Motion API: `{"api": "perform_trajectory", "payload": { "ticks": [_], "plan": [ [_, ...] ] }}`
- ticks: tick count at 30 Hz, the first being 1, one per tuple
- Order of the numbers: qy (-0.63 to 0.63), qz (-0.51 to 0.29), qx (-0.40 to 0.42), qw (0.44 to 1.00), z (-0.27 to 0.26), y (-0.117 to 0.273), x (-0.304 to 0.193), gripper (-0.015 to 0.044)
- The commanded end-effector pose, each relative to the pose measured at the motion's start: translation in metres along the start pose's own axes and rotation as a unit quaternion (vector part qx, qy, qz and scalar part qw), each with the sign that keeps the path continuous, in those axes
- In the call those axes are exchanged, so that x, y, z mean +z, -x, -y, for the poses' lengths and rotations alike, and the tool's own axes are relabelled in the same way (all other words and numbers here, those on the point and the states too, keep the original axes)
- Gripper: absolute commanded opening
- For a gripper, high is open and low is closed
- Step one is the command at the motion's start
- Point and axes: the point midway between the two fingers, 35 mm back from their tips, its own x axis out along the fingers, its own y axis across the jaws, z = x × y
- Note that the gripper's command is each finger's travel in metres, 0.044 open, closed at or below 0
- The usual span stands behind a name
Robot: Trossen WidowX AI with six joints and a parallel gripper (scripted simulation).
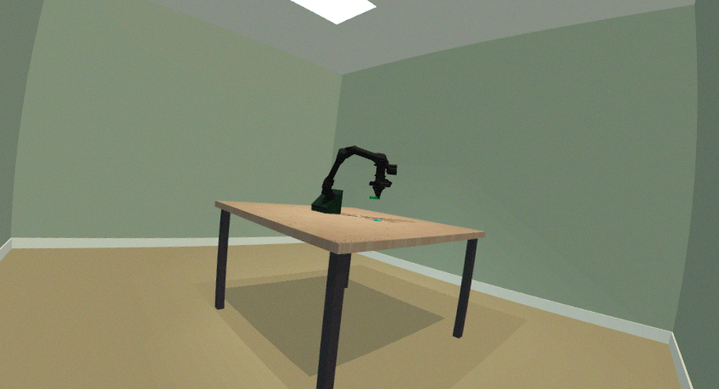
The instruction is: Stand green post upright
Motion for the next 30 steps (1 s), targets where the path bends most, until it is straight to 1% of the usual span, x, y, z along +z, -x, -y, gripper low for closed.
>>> {"api": "perform_trajectory", "payload": {
  "ticks": [1,8,30],
  "plan": [
    [0.000,0.001,0.000,1.000,-0.005,0.001,0.012,0.0023],
    [0.002,0.001,0.002,1.000,-0.011,-0.002,0.022,0.0023],
    [-0.008,0.062,0.056,0.996,-0.016,-0.018,0.026,0.0023]
  ]
}}
